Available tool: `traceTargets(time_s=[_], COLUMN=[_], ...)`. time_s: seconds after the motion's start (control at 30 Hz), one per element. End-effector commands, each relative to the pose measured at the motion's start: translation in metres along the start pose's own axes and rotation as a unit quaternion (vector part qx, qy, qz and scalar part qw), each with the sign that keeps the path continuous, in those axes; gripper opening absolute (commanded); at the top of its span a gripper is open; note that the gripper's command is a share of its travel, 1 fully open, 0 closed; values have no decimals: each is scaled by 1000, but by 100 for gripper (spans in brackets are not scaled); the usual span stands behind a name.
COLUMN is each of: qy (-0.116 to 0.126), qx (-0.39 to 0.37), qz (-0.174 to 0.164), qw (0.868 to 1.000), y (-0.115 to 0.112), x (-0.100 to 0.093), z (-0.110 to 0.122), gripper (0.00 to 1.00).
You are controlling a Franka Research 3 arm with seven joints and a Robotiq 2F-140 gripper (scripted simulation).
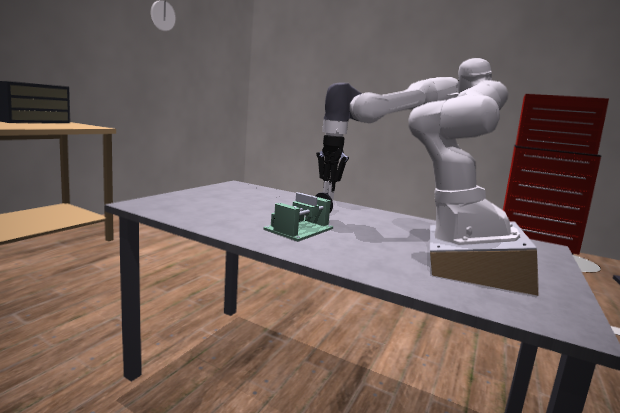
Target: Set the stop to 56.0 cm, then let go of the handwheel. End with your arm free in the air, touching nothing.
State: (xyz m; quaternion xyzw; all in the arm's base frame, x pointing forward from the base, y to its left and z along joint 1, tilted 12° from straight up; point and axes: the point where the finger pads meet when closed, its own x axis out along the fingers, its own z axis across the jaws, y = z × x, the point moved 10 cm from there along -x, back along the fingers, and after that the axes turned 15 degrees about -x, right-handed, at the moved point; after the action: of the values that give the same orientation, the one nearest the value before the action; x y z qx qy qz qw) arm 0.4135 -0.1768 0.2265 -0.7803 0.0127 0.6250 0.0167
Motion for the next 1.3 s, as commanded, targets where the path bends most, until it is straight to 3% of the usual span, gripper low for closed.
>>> traceTargets(time_s=[0.0,1.27], qy=[-4,-4], qx=[-1,-1], qz=[-2,-2], qw=[1000,1000], y=[-1,-2], x=[1,1], z=[3,8], gripper=[4,4])
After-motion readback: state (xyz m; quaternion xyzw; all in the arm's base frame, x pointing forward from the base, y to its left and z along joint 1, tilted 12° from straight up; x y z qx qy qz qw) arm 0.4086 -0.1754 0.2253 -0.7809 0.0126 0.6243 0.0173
